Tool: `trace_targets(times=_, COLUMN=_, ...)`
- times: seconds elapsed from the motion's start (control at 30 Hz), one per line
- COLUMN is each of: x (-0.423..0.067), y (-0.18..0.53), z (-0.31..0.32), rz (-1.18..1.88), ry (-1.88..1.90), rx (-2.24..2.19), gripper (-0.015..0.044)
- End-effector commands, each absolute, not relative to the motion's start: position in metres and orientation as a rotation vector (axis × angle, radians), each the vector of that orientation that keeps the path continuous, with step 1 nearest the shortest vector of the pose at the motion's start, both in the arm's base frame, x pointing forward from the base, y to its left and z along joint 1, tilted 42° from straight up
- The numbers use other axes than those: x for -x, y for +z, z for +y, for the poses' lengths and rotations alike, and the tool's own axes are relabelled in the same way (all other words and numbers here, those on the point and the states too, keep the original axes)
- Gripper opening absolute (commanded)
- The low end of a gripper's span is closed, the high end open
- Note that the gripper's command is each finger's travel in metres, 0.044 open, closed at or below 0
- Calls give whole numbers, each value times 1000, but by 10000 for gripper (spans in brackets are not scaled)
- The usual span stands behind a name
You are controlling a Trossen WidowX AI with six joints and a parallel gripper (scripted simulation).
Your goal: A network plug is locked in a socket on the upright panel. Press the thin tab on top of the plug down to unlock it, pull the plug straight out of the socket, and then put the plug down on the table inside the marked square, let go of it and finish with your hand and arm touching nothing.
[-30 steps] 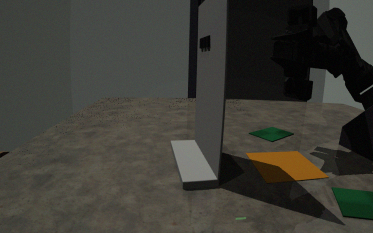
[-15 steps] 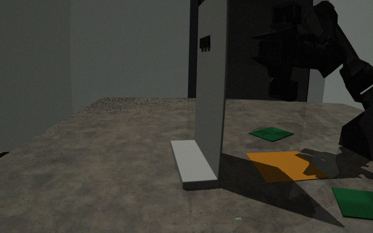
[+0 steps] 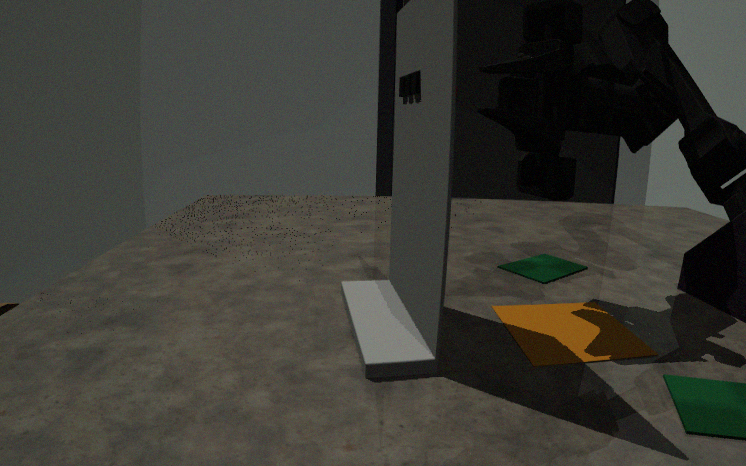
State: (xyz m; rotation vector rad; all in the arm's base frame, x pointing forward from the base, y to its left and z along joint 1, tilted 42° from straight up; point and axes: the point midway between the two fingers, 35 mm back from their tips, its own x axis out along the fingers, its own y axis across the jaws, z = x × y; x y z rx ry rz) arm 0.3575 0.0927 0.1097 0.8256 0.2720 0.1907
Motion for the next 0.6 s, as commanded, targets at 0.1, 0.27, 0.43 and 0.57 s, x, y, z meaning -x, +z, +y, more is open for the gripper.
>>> trace_targets(times=0.1, x=-369, y=108, z=94, rz=277, ry=192, rx=-821, gripper=156)
trace_targets(times=0.27, x=-376, y=108, z=95, rz=277, ry=192, rx=-821, gripper=156)
trace_targets(times=0.43, x=-384, y=108, z=95, rz=276, ry=192, rx=-821, gripper=156)
trace_targets(times=0.57, x=-390, y=108, z=96, rz=276, ry=192, rx=-821, gripper=156)
